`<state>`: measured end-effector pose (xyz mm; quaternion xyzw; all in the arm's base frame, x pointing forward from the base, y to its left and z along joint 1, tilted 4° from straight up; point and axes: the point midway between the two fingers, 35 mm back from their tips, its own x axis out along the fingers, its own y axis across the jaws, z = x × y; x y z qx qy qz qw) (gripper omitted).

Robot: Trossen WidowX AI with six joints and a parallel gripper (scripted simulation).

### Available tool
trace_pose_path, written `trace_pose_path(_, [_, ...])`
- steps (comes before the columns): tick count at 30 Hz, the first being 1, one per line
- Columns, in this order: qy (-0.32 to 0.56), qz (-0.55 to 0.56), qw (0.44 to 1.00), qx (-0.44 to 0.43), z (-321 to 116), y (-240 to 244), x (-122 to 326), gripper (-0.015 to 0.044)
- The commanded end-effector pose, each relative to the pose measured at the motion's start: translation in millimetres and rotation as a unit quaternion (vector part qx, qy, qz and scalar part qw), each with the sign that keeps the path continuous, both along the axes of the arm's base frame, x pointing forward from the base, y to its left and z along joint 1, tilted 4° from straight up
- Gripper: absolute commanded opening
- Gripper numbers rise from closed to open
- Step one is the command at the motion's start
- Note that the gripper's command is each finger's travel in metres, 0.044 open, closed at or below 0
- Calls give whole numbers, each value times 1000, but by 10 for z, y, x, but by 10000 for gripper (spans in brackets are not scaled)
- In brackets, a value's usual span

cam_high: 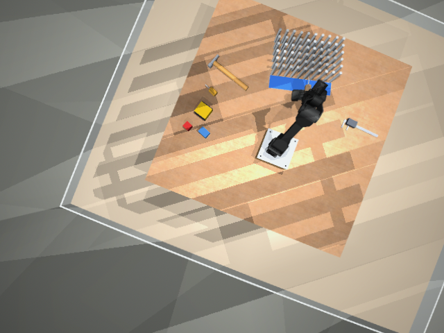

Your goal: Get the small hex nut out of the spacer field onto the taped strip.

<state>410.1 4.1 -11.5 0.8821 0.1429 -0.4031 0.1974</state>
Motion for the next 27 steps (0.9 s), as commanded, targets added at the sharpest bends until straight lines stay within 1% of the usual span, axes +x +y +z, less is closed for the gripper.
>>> trace_pose_path(1, [-2, -1, 1000, 1, 5, -10, -21, 0])
trace_pose_path(27, [-1, 2, 1000, 1, -14, -66, -170, 0])
